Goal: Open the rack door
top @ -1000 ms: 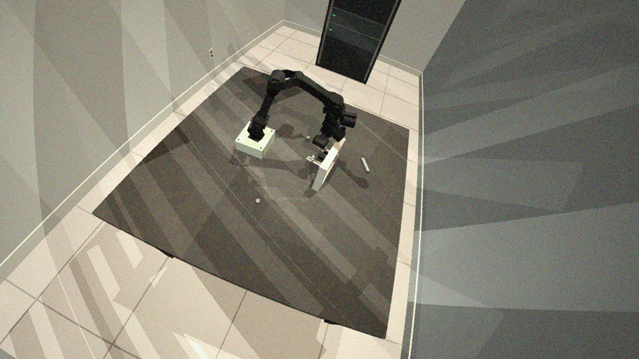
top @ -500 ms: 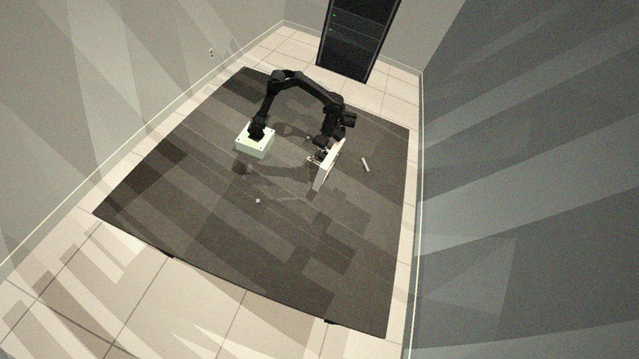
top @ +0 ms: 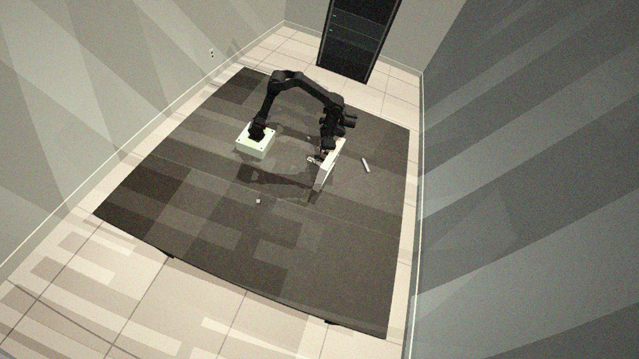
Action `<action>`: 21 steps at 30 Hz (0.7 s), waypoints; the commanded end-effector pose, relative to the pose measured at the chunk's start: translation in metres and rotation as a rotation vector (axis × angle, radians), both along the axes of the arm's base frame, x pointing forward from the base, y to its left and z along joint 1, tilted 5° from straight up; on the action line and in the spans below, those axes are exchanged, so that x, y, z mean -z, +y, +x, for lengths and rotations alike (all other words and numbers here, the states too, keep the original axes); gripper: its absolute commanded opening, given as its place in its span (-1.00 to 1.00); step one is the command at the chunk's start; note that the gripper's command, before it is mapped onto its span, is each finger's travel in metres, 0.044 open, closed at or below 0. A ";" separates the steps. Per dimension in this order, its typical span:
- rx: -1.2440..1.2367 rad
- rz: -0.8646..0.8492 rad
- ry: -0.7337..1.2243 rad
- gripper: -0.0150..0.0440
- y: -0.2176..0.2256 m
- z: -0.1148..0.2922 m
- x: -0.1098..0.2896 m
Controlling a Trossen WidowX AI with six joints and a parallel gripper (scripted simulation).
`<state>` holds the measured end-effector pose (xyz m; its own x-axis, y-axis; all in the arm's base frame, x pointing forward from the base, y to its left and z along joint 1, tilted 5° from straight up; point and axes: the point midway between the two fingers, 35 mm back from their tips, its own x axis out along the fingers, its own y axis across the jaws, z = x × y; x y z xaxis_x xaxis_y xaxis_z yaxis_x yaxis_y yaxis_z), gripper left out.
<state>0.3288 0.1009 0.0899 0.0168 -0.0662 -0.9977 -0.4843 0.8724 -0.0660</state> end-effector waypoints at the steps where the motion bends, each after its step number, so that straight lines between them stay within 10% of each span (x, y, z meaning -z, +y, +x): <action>1: -0.189 -0.005 0.015 -0.40 0.000 0.000 0.002; 21: -1.172 -0.020 0.082 -0.40 0.000 0.000 0.002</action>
<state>0.3287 0.1010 0.0898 0.0161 -0.0656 -0.9977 -0.9993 0.0325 -0.0182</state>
